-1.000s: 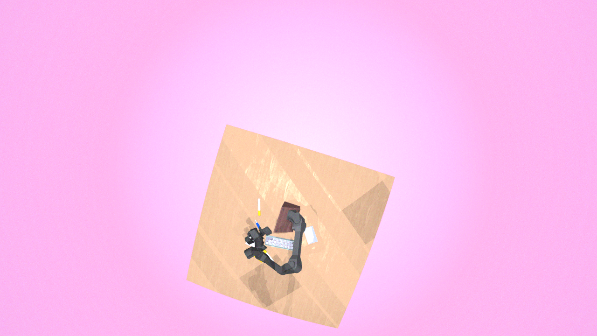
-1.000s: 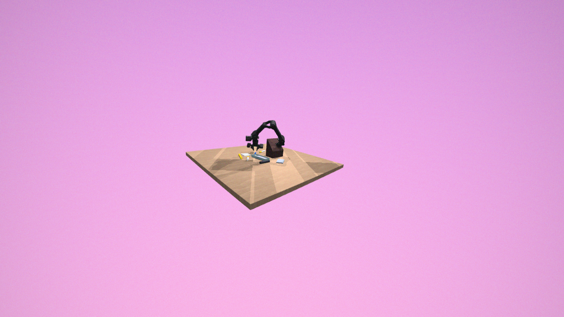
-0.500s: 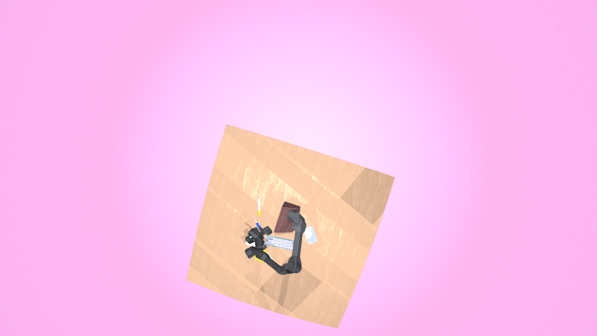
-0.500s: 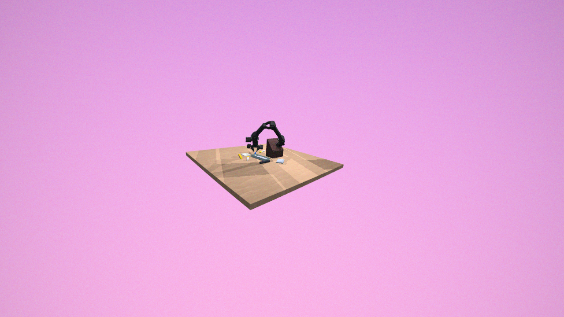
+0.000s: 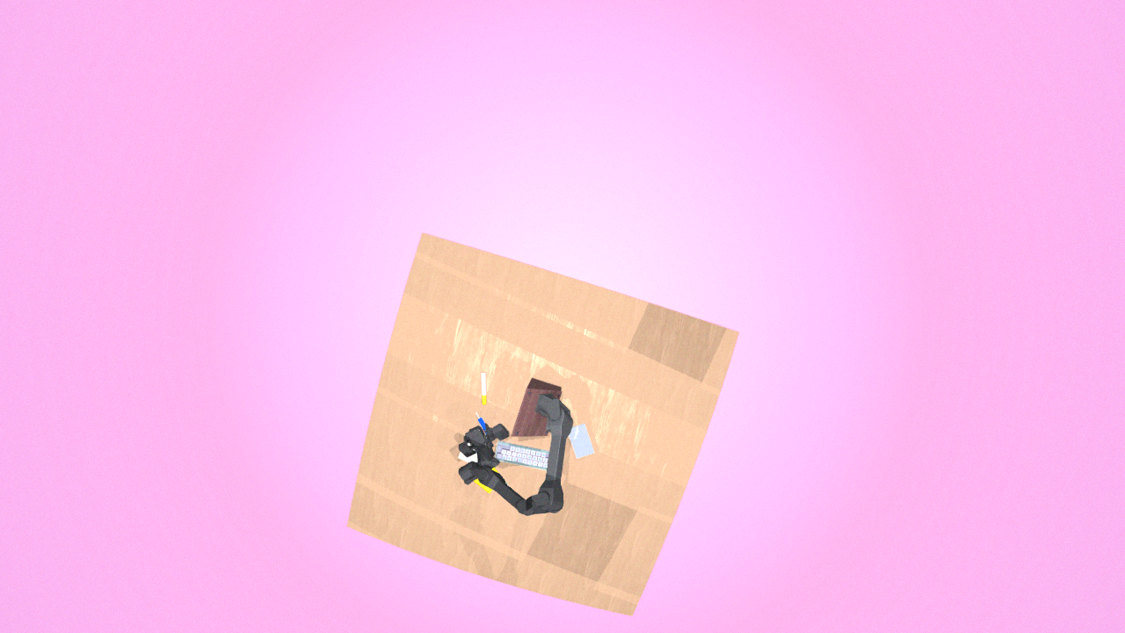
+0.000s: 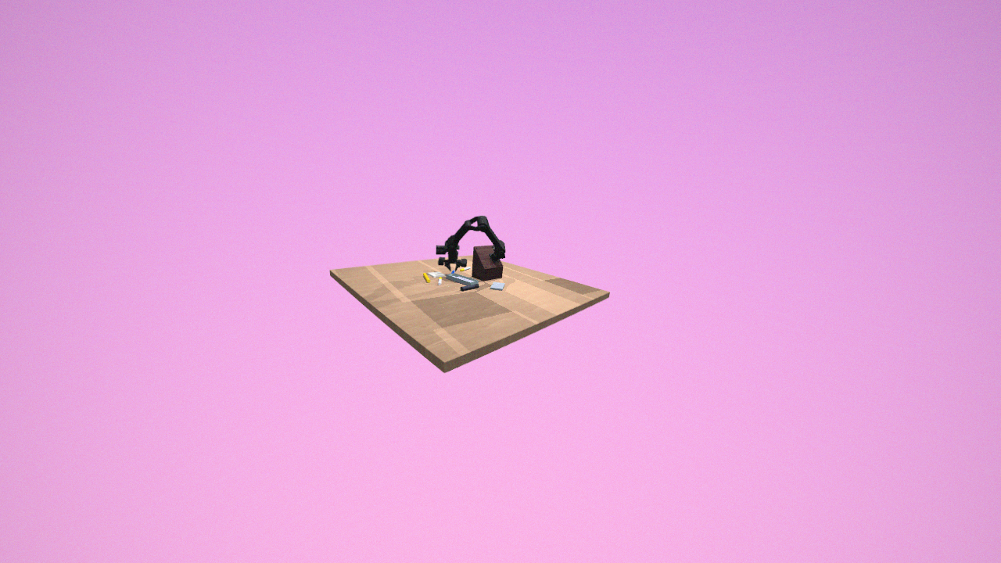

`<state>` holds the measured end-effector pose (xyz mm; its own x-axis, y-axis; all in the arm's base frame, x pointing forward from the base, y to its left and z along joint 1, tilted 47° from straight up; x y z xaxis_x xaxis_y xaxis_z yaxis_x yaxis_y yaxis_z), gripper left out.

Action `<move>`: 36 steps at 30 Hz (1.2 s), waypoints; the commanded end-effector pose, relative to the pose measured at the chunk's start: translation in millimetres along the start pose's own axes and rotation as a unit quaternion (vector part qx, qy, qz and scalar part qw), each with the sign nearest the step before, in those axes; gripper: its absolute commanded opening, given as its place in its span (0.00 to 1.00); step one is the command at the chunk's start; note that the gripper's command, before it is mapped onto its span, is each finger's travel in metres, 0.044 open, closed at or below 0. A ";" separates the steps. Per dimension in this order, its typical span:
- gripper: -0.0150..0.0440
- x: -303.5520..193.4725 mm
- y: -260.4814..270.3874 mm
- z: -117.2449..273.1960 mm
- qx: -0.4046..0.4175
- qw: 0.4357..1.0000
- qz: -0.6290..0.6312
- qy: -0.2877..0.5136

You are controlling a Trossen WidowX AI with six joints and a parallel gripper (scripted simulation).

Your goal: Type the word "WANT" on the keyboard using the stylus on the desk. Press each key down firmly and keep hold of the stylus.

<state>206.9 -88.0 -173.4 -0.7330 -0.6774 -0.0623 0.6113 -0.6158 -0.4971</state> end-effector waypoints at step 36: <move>0.25 16.1 2.4 27.8 0.000 1.000 0.000 -0.001</move>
<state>203.3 -96.7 -163.3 -0.7345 -0.6762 -0.0573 0.6037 -0.6125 -0.5103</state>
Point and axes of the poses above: the point midway between the two fingers, 35 mm back from their tips, its own z axis back along the fingers, its own y axis across the jaws, x = y × z, the point moved 2 cm from there along z, back along the fingers, and after that the axes turned 7 degrees about -z, right-handed, at the moved point
